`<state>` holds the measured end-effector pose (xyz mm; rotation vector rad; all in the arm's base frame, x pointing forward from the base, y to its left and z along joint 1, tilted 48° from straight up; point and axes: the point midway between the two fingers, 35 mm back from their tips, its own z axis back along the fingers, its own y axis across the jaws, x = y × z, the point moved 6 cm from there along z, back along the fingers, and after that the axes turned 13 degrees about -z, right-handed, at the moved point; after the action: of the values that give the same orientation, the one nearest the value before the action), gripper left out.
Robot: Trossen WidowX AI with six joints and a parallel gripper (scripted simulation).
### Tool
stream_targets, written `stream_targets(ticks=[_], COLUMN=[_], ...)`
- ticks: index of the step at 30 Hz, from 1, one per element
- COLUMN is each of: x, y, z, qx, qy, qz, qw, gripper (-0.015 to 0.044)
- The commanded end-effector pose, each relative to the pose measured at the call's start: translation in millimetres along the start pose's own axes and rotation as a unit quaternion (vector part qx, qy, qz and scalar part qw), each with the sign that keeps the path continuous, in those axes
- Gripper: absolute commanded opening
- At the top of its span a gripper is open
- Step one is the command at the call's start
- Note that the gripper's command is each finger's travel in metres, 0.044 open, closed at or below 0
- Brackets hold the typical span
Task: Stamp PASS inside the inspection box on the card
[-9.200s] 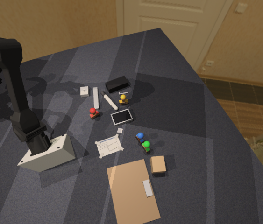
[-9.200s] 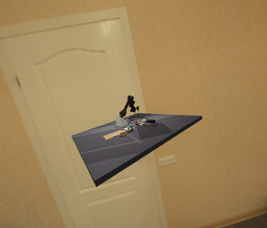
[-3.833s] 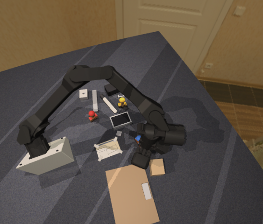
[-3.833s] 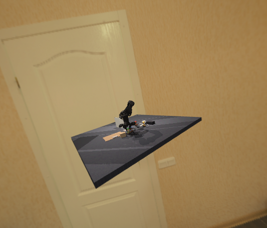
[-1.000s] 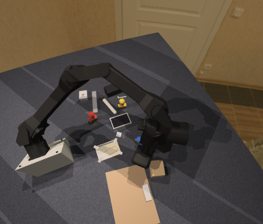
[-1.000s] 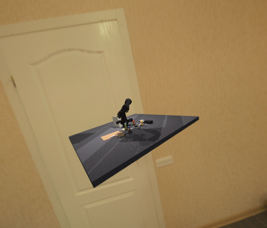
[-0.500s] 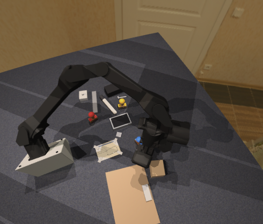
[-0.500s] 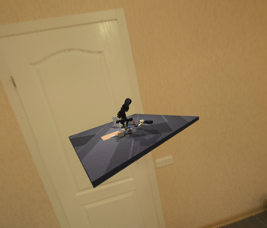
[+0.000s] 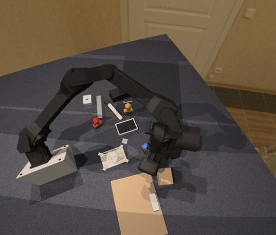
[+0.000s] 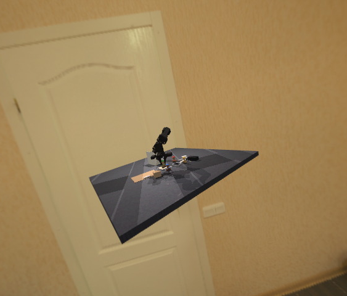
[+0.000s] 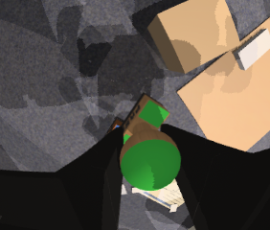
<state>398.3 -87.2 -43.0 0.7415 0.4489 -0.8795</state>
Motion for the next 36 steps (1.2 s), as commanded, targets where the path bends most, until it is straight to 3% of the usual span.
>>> stream_targets(ticks=[1, 36], x=[1, -7], y=[0, 3], z=[4, 21], qx=[0.0, 0.001], qy=[-0.003, -0.003], qz=[0.004, 0.003], qw=[1.0, 1.0], gripper=[0.0, 0.0])
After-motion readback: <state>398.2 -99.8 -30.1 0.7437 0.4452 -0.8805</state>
